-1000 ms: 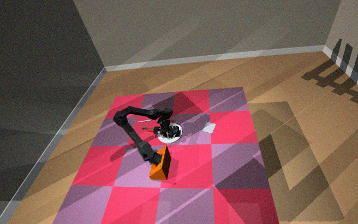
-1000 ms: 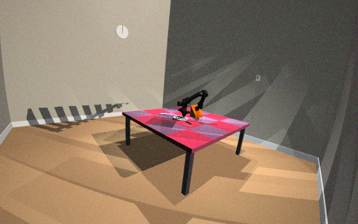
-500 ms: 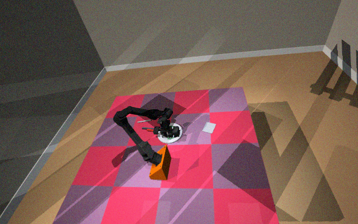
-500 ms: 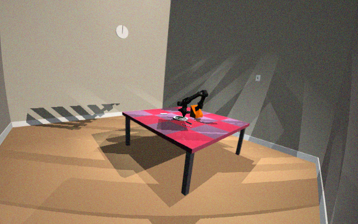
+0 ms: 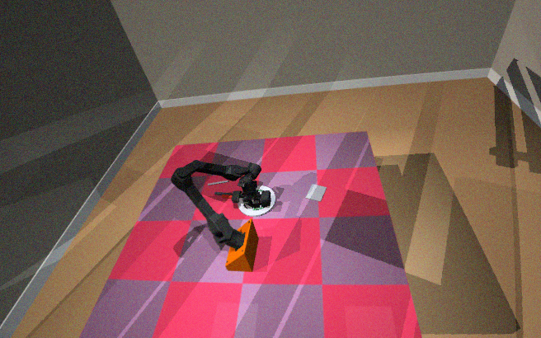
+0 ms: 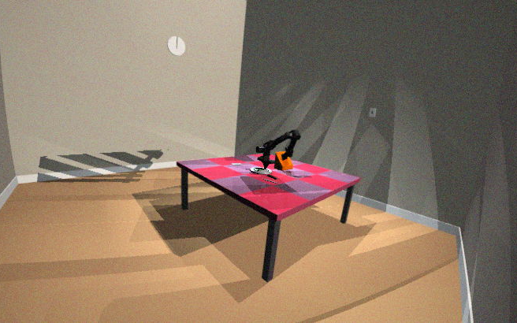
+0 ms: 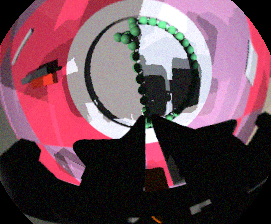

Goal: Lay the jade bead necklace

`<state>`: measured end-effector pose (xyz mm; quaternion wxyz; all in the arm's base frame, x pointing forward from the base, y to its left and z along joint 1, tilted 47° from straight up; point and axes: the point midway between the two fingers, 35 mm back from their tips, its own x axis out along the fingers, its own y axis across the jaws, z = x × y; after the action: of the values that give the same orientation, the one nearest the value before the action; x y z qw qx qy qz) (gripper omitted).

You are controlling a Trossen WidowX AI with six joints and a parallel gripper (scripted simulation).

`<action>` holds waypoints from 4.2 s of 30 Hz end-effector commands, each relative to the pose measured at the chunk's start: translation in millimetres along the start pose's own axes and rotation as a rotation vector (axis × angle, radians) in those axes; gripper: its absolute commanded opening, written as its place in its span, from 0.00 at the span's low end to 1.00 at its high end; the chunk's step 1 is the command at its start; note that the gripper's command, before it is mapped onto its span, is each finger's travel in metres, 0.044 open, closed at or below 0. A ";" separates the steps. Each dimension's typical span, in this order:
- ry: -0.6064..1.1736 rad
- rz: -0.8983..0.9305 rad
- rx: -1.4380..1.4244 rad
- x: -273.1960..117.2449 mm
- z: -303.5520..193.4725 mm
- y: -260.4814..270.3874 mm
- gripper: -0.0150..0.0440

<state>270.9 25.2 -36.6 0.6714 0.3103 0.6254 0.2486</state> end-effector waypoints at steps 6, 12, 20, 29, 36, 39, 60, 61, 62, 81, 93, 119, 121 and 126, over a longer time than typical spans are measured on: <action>0.000 0.004 0.004 -5.6 -0.8 0.1 0.25; 0.000 0.004 0.005 -6.0 -3.4 3.4 0.25; 0.000 0.005 0.006 -6.0 -11.7 13.6 0.25; -0.002 0.001 0.000 -0.9 -10.2 13.4 0.30; -0.002 0.001 0.000 -0.9 -10.2 13.4 0.61; -0.002 0.001 0.000 -0.9 -10.2 13.4 0.74; 0.000 0.005 0.006 -6.0 -11.6 13.7 1.00; 0.000 0.005 0.006 -6.0 -11.6 13.7 1.00; 0.000 0.005 0.006 -6.0 -11.6 13.7 1.00; -0.001 0.003 -0.190 -37.3 -0.2 8.9 0.69; -0.007 0.001 -0.196 -30.3 1.6 8.7 0.46; -0.001 0.000 -0.202 -0.4 1.1 9.3 0.32; -0.001 0.000 -0.202 -0.4 1.1 9.3 0.25; -0.001 0.000 -0.202 -0.4 1.1 9.3 0.25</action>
<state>272.1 31.4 -29.9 0.6991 0.2415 0.5972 0.3103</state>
